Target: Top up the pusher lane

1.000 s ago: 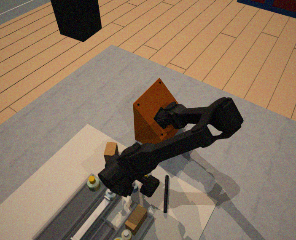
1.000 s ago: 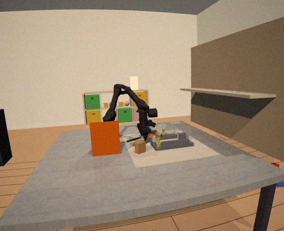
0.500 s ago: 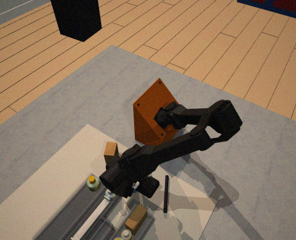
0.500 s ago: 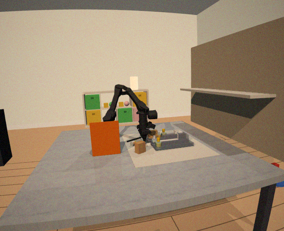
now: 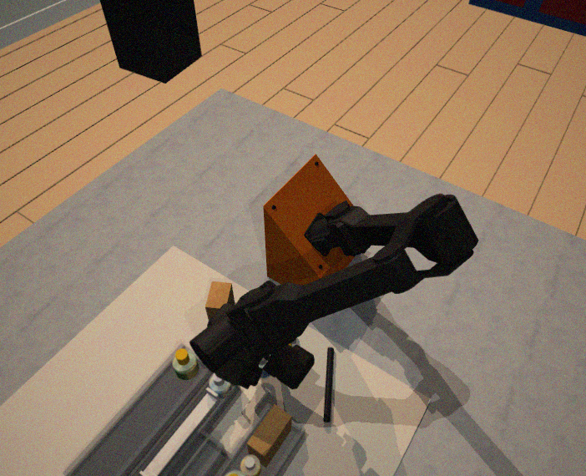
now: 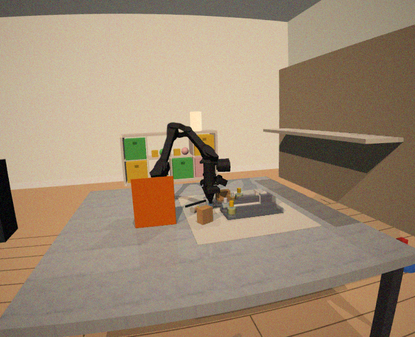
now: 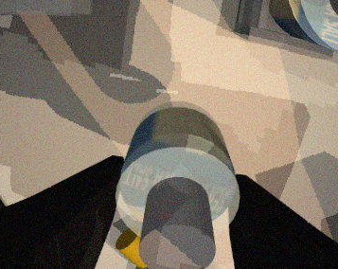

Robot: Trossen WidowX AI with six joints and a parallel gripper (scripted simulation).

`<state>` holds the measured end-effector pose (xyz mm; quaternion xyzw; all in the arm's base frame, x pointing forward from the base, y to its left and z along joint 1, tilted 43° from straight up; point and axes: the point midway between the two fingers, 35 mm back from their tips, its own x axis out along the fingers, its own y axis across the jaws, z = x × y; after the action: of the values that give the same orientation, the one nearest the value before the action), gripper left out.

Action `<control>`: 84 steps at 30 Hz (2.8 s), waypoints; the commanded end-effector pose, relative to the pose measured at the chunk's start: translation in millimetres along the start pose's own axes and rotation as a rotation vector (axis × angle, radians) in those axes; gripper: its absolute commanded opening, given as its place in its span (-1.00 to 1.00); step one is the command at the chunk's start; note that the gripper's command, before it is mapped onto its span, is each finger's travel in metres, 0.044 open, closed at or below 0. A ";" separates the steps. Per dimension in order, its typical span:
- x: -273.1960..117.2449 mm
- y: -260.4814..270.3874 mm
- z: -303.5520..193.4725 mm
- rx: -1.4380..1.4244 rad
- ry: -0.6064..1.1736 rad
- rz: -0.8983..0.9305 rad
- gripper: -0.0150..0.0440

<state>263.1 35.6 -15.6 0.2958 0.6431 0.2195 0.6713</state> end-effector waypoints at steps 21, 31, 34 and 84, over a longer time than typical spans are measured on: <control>-74.3 -20.1 14.2 -0.012 -0.017 -0.008 -0.49; -43.1 -41.5 26.8 -0.010 -0.019 -0.006 -0.49; -38.7 -41.5 27.1 -0.010 -0.020 -0.006 -0.49; -18.5 -41.1 40.9 -0.011 -0.020 -0.005 -0.49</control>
<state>292.5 -10.3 -31.6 0.2930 0.6416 0.2176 0.6747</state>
